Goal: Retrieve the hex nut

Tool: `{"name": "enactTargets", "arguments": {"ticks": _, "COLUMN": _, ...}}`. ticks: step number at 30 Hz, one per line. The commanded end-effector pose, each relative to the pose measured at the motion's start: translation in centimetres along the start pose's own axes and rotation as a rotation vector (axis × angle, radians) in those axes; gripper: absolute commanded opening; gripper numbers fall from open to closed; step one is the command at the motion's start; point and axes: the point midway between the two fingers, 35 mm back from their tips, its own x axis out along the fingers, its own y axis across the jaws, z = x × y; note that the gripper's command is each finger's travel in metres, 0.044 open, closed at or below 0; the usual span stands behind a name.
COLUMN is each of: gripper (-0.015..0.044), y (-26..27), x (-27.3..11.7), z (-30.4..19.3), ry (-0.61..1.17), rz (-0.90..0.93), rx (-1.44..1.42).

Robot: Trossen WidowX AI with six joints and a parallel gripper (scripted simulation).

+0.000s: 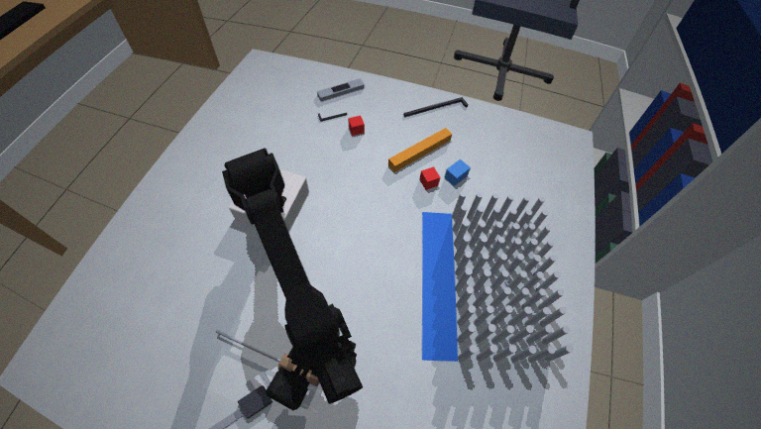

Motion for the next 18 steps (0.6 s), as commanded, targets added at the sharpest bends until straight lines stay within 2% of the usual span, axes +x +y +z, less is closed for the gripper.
{"name": "enactTargets", "arguments": {"ticks": 1, "gripper": 0.028, "y": 0.5, "x": 0.9, "z": 0.0, "ry": 0.013, "rz": 0.007, "rx": -0.013}}
{"name": "enactTargets", "arguments": {"ticks": 18, "gripper": 0.028, "y": 1.3, "x": 3.5, "z": 0.7, "ry": 0.013, "rz": 0.008, "rx": -0.013}}
